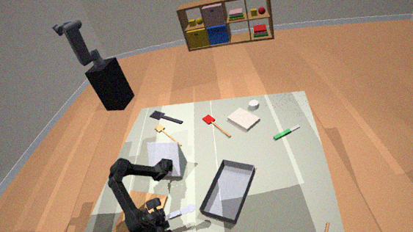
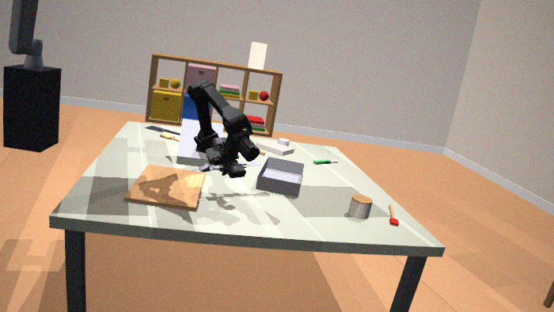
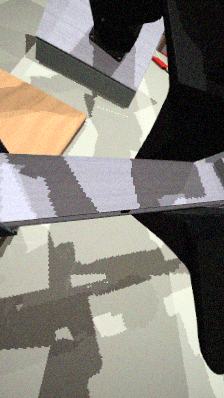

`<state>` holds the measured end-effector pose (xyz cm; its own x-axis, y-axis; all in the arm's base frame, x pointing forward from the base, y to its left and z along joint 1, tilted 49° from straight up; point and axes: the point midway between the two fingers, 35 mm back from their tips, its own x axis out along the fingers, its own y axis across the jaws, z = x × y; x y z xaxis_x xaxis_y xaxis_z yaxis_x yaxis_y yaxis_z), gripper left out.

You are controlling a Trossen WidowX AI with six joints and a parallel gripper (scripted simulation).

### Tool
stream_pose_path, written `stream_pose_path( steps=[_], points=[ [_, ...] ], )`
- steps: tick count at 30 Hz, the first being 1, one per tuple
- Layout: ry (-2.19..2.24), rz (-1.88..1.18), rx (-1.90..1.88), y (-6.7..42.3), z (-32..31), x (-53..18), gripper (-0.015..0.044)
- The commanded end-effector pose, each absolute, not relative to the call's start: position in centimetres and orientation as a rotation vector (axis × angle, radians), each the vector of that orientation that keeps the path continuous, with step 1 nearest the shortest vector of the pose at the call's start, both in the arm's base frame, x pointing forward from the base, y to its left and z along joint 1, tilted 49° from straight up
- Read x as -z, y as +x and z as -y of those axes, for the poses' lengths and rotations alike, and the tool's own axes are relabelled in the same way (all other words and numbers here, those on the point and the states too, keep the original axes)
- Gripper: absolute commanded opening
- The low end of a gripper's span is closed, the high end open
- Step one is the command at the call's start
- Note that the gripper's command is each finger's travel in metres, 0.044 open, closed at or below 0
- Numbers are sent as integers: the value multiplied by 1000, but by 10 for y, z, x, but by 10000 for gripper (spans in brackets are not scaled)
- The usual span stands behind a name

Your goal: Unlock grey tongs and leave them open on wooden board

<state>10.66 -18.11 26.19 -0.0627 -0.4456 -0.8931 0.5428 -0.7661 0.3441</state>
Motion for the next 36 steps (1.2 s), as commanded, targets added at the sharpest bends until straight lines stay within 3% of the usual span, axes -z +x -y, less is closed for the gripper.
stream_pose_path(
  steps=[1,36],
  points=[
    [1562,-131,1875,98,183,-264,-150],
    [1602,-297,1678,32,199,-269,-150]
  ],
)
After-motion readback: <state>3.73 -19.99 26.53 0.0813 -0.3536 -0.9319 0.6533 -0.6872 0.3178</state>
